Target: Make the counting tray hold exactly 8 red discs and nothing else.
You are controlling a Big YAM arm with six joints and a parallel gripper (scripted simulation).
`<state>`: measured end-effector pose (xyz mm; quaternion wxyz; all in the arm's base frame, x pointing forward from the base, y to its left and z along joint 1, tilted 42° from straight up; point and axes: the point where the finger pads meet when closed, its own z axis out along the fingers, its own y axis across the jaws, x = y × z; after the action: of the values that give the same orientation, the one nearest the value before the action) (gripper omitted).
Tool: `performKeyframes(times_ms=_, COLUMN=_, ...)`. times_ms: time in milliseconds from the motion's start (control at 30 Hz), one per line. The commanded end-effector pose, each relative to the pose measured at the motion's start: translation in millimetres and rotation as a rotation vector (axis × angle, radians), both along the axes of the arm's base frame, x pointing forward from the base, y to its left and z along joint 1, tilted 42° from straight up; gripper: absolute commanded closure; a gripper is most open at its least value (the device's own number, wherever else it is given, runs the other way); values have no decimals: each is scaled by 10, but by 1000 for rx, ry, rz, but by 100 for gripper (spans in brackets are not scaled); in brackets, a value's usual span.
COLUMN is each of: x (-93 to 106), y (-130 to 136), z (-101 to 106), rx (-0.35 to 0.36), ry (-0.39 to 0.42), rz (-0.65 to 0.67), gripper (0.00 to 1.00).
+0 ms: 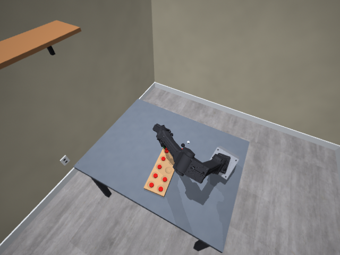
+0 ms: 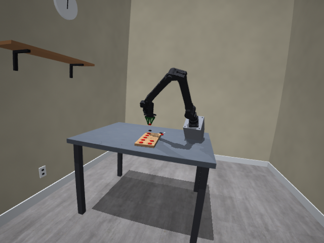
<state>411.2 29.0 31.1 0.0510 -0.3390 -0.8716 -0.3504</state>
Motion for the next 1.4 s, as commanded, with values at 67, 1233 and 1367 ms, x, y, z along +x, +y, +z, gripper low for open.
performKeyframes(times_ms=67, x=-446, y=617, z=503, rx=8, ry=25, rz=-57, gripper=100)
performKeyframes(times_ms=1233, x=-679, y=1539, z=-37, rx=27, ry=52, rz=-56, gripper=100)
performKeyframes(times_ms=1367, x=-696, y=1574, z=-99, rx=26, ry=57, rz=-56, gripper=100)
